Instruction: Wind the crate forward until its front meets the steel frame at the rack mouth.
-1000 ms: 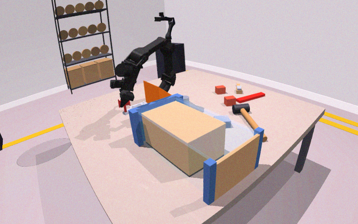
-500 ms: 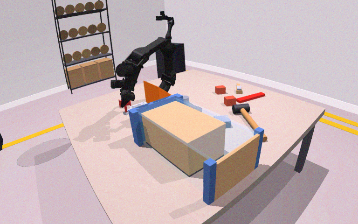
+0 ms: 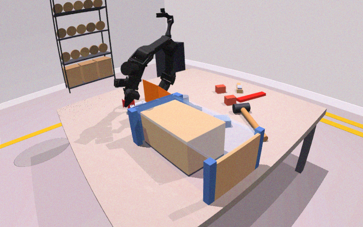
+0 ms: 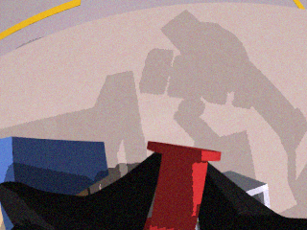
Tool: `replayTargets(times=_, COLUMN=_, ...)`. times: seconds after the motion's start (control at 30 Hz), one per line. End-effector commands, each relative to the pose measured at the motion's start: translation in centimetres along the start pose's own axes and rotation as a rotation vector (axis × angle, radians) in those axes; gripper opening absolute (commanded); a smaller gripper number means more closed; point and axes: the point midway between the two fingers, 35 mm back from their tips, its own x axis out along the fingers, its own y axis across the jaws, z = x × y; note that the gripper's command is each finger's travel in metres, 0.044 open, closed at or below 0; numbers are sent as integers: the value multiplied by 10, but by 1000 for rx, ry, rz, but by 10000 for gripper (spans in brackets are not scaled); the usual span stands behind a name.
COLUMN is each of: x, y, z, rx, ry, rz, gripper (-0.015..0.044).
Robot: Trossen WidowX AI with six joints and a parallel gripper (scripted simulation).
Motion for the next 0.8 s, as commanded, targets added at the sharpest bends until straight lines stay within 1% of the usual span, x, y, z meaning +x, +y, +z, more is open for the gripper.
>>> replayTargets(times=0.0, x=-5, y=11, z=-21, rx=-18, ry=37, rz=13, gripper=0)
replayTargets(times=0.77, x=-17, y=19, z=-46, rx=-18, ry=39, rz=14, gripper=0)
